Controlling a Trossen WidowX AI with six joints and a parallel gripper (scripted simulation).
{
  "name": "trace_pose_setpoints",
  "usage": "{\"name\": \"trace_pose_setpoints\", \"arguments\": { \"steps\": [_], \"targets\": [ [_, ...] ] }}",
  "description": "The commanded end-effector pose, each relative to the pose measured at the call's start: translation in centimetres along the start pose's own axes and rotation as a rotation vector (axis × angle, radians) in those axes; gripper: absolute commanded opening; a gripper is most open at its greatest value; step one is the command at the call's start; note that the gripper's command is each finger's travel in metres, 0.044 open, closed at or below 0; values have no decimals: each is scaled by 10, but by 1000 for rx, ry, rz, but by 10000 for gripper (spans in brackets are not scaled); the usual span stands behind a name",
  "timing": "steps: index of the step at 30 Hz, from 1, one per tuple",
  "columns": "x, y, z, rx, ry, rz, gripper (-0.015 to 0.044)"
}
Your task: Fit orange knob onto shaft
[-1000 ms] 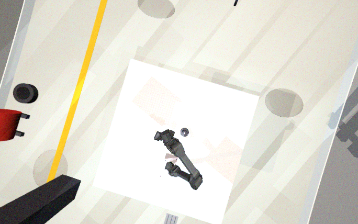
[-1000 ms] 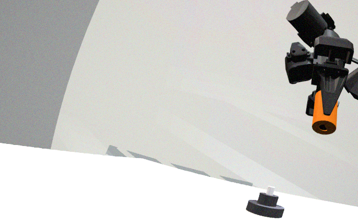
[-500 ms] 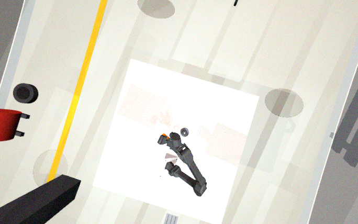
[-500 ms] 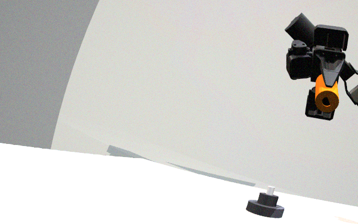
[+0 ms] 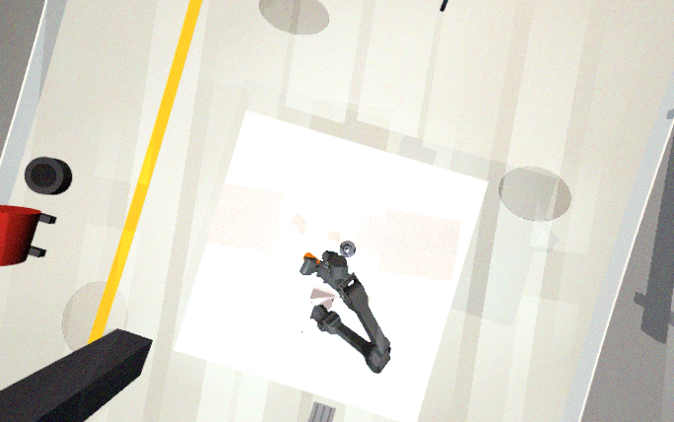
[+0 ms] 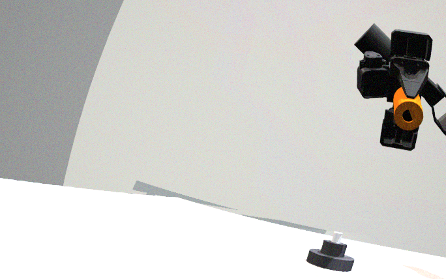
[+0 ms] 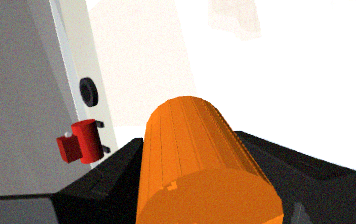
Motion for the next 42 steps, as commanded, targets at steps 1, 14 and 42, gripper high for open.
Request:
{"name": "trace_pose_setpoints", "arguments": {
  "steps": [1,14,42],
  "targets": [
    [1,1,0,-3,-3,4,0],
    [1,1,0,-3,-3,4,0],
    [0,-32,-1,-56,7,-352,0]
  ]
}}
Point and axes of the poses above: the point midway between the two fingers, 35 mm back from their tips, its own y axis back along the fingers, its own x axis across the jaws, z = x × y, the point moved 5 cm from there along y, back along the fingers, and after that the axes turned 8 degrees about -y, right-handed, at the moved point
